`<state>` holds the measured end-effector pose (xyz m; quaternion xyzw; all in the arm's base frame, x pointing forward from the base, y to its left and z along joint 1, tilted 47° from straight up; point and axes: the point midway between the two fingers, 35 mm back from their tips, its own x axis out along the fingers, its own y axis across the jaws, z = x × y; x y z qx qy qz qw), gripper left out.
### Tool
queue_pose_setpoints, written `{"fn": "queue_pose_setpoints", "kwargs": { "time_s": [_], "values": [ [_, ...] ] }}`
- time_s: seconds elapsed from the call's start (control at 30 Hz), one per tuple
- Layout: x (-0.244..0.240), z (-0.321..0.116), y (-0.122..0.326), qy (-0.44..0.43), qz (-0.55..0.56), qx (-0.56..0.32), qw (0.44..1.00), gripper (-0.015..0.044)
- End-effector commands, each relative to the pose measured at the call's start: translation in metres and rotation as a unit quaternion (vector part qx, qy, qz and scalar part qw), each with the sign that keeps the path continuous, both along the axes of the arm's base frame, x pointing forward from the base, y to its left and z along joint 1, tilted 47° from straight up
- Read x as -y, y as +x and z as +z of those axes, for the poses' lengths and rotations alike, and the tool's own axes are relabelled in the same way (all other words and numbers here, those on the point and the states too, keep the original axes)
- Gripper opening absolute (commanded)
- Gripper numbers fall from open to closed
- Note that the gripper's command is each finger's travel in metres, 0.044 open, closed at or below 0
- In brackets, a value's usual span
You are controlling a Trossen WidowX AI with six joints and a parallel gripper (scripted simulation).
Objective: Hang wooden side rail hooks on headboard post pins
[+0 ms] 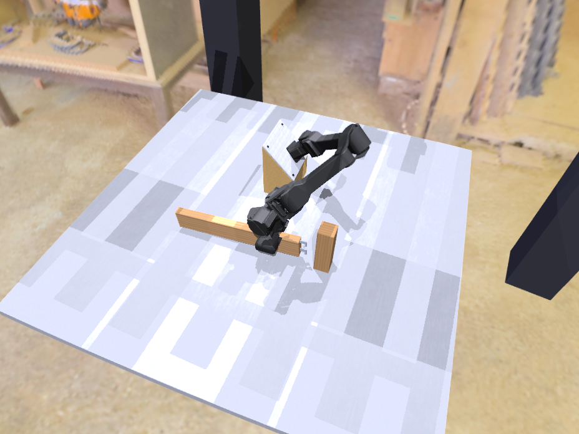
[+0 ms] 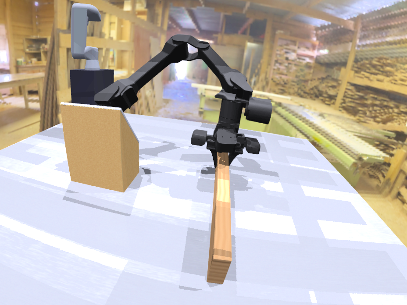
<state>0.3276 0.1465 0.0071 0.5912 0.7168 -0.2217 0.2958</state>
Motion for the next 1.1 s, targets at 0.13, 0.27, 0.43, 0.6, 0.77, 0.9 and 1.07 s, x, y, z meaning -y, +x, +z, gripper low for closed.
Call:
{"fn": "queue_pose_setpoints", "kwargs": {
  "time_s": [0.13, 0.27, 0.43, 0.6, 0.77, 0.9, 1.07],
  "values": [
    [0.0005, 0.0011, 0.0013, 0.000, -0.004, 0.001, 1.000, 0.0000],
    [0.0001, 0.0013, 0.0008, 0.000, -0.004, 0.001, 1.000, 0.0000],
    [-0.0001, 0.0018, 0.0002, 0.000, -0.004, 0.001, 1.000, 0.0000],
    [-0.0004, 0.0024, 0.0006, 0.000, -0.004, 0.001, 1.000, 0.0000],
    [-0.0006, 0.0030, 0.0011, 0.000, -0.004, 0.001, 1.000, 0.0000],
    [-0.0008, 0.0036, 0.0016, 0.000, -0.004, 0.001, 1.000, 0.0000],
    [-0.0009, 0.0043, 0.0021, 0.000, -0.004, 0.001, 1.000, 0.0000]
  ]
}}
